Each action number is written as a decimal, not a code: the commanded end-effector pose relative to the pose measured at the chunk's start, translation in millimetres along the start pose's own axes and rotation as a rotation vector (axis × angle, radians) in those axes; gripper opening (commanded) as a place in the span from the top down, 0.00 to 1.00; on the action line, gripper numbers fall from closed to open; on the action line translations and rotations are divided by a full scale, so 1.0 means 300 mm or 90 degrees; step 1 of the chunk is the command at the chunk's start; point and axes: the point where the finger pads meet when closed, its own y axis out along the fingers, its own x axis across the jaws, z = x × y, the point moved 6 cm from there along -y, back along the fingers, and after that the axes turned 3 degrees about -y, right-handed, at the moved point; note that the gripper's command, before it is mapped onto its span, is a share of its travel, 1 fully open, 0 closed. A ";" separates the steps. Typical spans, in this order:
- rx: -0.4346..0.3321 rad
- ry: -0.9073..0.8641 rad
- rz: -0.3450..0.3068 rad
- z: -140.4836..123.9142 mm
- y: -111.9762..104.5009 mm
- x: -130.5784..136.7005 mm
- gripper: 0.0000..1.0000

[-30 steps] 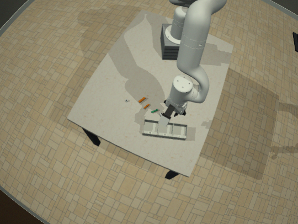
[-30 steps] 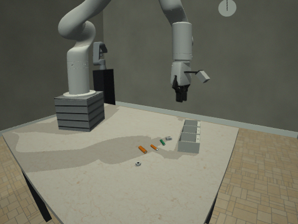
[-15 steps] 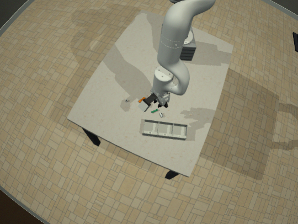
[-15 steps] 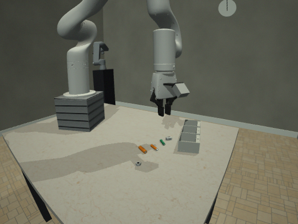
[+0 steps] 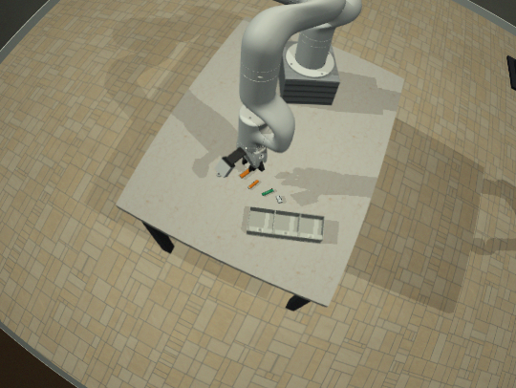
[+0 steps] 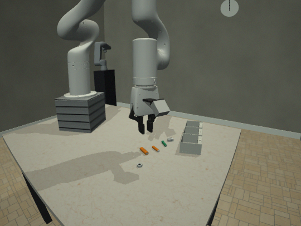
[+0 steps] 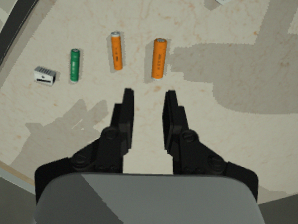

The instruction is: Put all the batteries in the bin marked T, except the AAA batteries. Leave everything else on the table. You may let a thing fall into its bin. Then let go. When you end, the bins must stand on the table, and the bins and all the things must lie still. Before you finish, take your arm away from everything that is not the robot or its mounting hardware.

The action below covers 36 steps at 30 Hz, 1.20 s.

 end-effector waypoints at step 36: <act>-0.002 0.000 0.012 0.007 0.022 0.046 0.72</act>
